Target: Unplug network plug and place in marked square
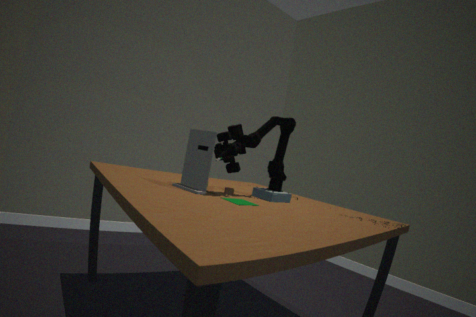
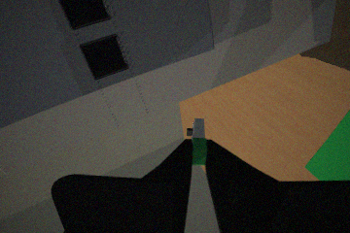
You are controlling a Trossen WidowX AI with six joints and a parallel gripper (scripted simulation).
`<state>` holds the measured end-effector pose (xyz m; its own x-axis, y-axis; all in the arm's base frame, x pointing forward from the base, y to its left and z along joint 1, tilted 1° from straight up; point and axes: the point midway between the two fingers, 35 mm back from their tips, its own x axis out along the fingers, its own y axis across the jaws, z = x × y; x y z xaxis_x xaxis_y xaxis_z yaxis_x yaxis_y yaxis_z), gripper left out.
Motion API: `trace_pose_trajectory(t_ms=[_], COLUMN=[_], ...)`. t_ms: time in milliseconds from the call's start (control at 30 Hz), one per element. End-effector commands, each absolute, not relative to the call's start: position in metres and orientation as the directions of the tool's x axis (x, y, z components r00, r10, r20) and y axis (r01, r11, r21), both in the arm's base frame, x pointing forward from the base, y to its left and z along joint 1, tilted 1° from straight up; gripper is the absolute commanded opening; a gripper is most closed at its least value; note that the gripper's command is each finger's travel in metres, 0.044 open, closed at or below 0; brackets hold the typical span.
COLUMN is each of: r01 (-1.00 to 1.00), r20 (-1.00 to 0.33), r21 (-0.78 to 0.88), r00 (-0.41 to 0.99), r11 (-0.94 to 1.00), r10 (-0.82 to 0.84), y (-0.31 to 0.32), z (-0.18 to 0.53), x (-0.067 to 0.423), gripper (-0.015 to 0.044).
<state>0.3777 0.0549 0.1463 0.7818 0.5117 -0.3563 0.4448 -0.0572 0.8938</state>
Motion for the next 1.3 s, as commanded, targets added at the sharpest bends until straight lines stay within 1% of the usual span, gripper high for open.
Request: trace_pose_trajectory(t_ms=[0, 633, 1267], r01=[0.487, 0.638, 0.713], r20=[-0.412, -0.625, -0.789], r21=[0.873, 0.76, 0.614], r00=[0.764, 0.66, 0.551], r11=[-0.025, 0.129, 0.339], r10=[0.496, 0.416, 0.27], y=[0.068, 0.116, 0.145], z=[0.138, 0.102, 0.076], x=[0.375, 0.347, 0.303], gripper=[0.0, 0.0, 0.0])
